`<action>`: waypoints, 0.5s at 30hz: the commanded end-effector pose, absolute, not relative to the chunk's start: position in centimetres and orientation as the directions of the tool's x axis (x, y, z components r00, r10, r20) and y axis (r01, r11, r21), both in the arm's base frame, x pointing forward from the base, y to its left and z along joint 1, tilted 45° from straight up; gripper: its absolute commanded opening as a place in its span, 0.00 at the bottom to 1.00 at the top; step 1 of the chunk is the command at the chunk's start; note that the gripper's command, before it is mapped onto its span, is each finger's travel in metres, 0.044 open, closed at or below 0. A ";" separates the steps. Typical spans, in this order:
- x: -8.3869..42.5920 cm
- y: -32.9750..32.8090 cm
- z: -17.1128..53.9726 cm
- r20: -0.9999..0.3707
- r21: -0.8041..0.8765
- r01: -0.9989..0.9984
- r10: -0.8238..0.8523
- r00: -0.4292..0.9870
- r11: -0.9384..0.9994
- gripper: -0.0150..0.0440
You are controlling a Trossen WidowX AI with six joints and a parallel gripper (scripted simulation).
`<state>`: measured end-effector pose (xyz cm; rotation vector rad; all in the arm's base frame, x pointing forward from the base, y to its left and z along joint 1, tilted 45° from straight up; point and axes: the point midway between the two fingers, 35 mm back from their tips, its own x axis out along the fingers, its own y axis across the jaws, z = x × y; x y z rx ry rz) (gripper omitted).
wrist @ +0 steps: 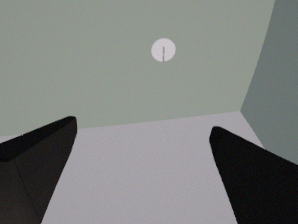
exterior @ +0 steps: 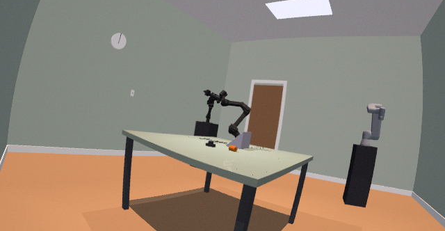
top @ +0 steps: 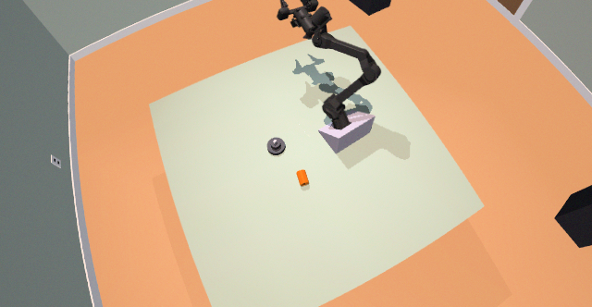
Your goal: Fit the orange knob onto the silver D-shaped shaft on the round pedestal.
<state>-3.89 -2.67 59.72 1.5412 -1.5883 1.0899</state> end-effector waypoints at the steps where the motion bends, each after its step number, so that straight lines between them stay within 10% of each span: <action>1: -3.7 -2.9 59.7 0.891 -0.111 -0.993 -0.446 -0.080 -0.044 0.98; 15: 17.9 -18.8 49.4 0.369 0.352 -0.848 -0.774 0.515 -0.396 1.00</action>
